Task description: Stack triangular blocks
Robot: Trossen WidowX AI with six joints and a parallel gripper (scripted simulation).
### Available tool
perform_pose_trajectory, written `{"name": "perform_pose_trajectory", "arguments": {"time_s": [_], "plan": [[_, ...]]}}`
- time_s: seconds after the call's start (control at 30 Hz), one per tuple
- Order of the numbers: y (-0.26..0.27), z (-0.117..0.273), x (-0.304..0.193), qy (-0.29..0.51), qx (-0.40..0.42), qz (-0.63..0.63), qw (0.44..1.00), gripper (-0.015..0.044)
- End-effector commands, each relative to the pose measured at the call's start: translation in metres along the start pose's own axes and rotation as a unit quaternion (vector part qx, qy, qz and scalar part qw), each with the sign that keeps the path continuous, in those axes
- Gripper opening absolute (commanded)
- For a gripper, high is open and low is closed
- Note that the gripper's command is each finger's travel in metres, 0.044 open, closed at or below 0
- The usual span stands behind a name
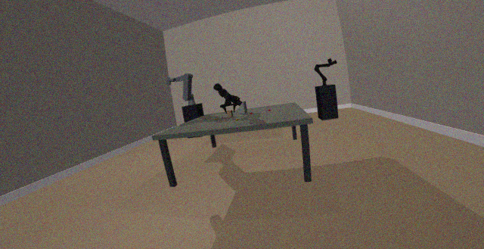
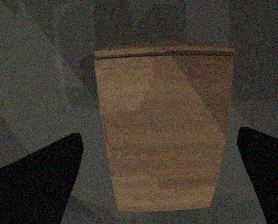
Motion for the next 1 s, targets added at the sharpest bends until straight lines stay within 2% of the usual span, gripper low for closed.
{"name": "perform_pose_trajectory", "arguments": {"time_s": [0.0,0.17,0.43,0.97], "plan": [[0.000,0.000,0.000,0.000,0.000,0.000,1.000,0.0440],[0.000,0.008,0.002,-0.002,0.002,0.000,1.000,0.0440],[0.001,0.108,0.001,0.000,0.003,0.001,1.000,0.0440],[0.001,0.103,0.003,-0.006,0.002,0.004,1.000,0.0440]]}}
Point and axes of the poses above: the point midway between the two fingers, 35 mm back from their tips, its own z axis back along the fingers, its own y axis across the jaws, x = y × z, the point moved 1 cm from there along z, back along the fingers, and after that the axes turned 14 degrees about z, right-handed, at the moved point
